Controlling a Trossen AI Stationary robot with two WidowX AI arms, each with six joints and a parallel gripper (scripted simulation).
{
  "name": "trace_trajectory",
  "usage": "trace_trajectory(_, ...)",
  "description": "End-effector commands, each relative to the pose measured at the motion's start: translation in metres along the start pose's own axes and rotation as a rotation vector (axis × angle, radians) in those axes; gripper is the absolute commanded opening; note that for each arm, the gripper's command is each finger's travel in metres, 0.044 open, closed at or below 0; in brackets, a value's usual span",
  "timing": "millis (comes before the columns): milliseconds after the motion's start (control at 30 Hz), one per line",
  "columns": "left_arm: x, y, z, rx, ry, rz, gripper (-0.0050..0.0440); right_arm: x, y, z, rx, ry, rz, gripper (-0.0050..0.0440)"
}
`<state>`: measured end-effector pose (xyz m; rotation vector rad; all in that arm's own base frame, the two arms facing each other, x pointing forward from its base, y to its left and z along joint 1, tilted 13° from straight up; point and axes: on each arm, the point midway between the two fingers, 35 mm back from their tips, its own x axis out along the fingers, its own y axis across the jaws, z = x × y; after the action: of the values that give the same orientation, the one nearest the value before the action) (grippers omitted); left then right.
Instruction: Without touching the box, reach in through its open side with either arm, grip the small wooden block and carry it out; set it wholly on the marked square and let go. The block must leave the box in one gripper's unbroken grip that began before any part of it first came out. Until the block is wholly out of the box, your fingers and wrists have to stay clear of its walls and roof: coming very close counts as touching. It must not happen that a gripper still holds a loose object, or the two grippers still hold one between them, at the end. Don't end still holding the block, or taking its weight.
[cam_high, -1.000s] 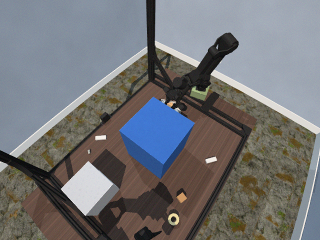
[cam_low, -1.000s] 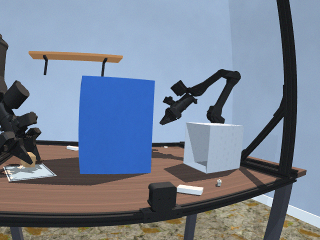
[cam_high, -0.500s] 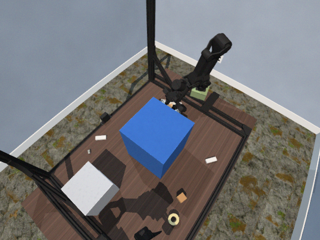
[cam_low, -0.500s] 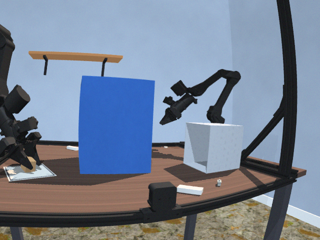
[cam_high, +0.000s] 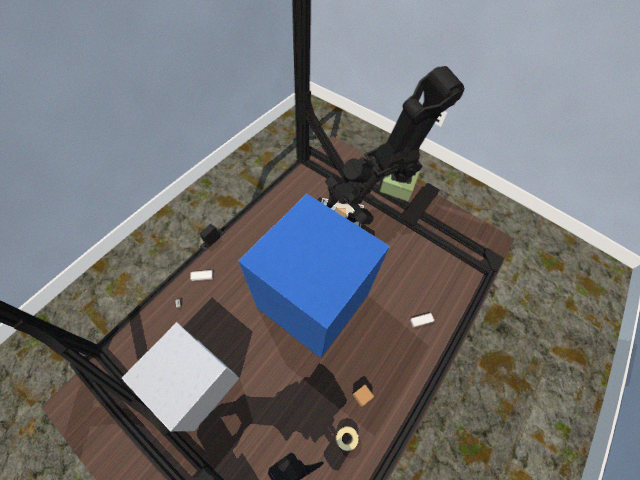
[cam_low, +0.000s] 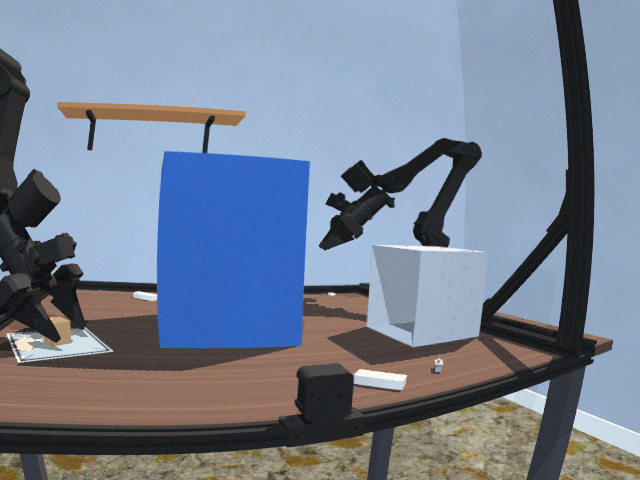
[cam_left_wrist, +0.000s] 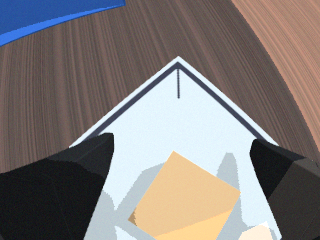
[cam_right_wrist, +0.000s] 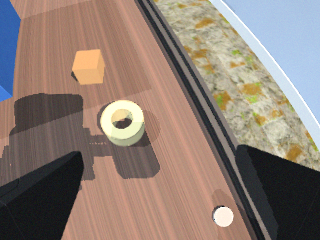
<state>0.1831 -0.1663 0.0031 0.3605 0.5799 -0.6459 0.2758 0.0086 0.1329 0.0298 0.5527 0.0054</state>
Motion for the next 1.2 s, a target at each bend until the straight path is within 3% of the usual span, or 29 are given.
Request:
trace_trajectory(0, 0.000, 0.000, 0.000, 0.000, 0.000, 0.000, 0.0400, 0.000, 0.001, -0.001, -0.003, 0.003, 0.006, 0.0400)
trace_trajectory(333, 0.000, 0.000, 0.001, 0.000, -0.001, 0.000, 0.0400, 0.000, 0.001, -0.001, -0.003, 0.003, 0.006, 0.0400)
trace_trajectory(567, -0.007, -0.006, 0.028, 0.005, -0.026, 0.000, 0.0400, 0.000, 0.001, -0.001, -0.003, 0.003, 0.006, 0.0400)
trace_trajectory(867, -0.024, -0.010, 0.057, 0.009, -0.055, -0.002, 0.0400, 0.000, 0.001, -0.001, -0.003, 0.003, 0.006, 0.0400)
trace_trajectory(1167, -0.058, -0.012, 0.088, 0.010, -0.094, -0.006, 0.0400, 0.000, 0.001, -0.001, -0.003, 0.003, 0.006, 0.0400)
